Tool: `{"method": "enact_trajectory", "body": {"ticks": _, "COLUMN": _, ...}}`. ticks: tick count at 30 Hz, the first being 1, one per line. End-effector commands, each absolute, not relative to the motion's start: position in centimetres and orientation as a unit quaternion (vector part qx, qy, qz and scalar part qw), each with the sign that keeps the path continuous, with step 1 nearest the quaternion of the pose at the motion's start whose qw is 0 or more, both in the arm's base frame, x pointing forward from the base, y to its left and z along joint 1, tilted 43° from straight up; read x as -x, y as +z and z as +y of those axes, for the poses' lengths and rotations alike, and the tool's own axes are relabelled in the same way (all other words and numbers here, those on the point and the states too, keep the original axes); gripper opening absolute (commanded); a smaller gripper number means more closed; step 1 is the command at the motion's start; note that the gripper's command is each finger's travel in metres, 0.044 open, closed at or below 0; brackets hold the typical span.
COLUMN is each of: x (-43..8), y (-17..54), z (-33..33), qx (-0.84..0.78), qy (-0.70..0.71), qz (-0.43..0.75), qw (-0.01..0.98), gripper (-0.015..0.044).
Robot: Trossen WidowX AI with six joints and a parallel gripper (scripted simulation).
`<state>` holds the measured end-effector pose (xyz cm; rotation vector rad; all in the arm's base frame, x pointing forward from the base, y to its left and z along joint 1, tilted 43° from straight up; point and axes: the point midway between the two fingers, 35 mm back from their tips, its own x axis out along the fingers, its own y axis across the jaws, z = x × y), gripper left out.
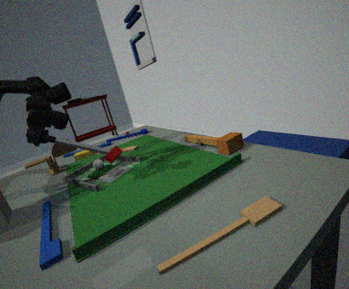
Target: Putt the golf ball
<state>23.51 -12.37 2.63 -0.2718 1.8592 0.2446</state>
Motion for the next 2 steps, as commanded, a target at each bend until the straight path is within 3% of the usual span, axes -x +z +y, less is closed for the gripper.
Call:
{"method": "enact_trajectory", "body": {"ticks": 1, "x": -23.59, "y": 2.63, "z": -12.41, "qx": 0.117, "qy": 0.103, "qz": 0.795, "qw": 0.586, "gripper": 0.0000}}
{"method": "enact_trajectory", "body": {"ticks": 2, "x": -23.59, "y": 2.63, "z": -12.41, "qx": 0.117, "qy": 0.103, "qz": 0.795, "qw": 0.586, "gripper": 0.0000}}
